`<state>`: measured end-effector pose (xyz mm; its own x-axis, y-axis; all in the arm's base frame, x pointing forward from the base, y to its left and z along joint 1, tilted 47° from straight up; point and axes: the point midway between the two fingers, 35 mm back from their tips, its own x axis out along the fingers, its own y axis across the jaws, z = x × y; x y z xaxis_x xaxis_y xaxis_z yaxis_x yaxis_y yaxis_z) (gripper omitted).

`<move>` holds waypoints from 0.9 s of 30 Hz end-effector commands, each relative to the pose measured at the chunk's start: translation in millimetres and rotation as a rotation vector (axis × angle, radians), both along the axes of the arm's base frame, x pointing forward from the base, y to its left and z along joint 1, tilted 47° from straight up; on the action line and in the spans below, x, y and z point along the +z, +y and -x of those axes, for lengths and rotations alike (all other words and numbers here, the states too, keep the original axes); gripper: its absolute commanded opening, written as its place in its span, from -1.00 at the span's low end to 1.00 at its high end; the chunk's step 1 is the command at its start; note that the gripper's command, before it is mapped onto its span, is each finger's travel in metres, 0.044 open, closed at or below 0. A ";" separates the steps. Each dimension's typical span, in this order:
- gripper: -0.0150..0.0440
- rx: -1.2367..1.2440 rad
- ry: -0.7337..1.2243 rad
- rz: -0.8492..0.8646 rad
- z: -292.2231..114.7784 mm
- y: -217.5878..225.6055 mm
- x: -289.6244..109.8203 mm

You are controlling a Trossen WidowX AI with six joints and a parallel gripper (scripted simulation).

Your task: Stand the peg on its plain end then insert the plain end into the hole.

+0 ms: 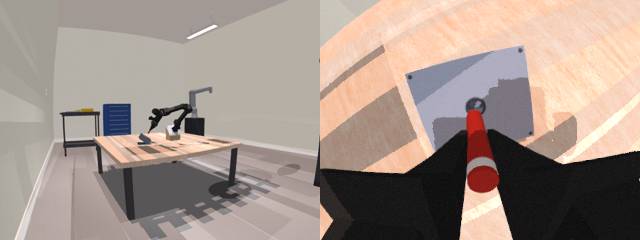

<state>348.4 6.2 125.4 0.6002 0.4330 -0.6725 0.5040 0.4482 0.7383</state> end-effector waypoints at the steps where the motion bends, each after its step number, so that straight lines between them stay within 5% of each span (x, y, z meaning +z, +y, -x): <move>1: -0.49 -0.005 0.009 -0.002 0.2 0.4 -3.6; 27: -0.49 0.005 -0.008 0.006 -13.5 10.0 -14.5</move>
